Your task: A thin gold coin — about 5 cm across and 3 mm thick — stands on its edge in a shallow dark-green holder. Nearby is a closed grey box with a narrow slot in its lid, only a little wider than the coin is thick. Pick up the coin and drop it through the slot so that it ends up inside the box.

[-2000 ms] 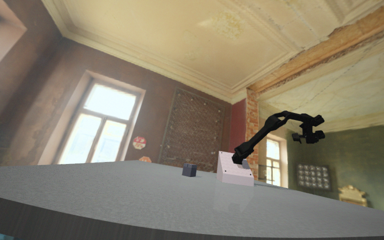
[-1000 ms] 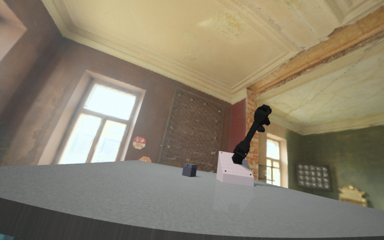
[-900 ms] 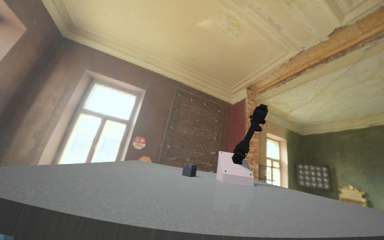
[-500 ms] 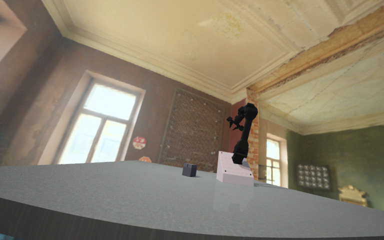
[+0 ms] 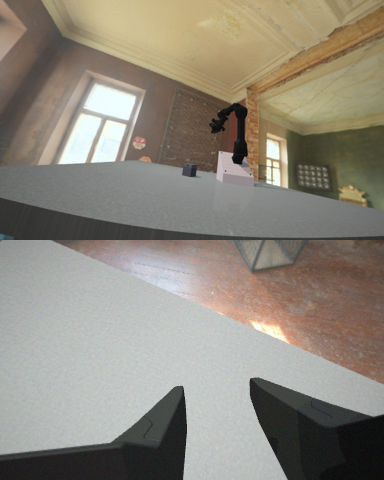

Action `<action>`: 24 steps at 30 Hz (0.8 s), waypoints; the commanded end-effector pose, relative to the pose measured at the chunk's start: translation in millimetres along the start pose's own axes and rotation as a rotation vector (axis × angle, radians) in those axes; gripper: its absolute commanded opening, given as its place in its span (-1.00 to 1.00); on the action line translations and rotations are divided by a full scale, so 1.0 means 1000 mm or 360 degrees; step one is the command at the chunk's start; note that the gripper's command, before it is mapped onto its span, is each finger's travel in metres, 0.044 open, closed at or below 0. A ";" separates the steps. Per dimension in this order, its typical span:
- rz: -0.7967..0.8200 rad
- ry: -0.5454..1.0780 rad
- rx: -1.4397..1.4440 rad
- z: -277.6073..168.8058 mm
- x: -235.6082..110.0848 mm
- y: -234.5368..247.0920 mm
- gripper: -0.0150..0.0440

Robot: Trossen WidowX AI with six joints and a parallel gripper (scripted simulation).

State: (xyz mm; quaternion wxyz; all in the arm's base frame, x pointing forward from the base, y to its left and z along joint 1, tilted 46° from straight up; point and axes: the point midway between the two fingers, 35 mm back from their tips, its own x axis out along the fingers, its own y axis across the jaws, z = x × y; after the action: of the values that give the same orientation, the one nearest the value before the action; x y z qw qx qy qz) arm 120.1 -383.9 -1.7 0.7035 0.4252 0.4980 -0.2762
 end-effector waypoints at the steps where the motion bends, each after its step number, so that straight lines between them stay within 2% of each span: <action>1: 0.0154 0.0140 -0.0540 -0.013 0.032 0.053 0.05; 7: 0.0425 0.0283 -0.1372 -0.042 0.069 0.130 0.05; 15: 0.0810 0.0415 -0.2259 -0.101 0.101 0.210 0.05; 20: 0.1145 0.0448 -0.2845 -0.153 0.114 0.253 0.05; 24: 0.1506 0.0362 -0.3364 -0.196 0.121 0.280 0.05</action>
State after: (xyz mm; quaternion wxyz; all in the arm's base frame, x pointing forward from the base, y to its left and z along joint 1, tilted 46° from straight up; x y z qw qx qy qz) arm 297.8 -134.4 -45.0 0.7516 -0.1138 0.4456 0.4728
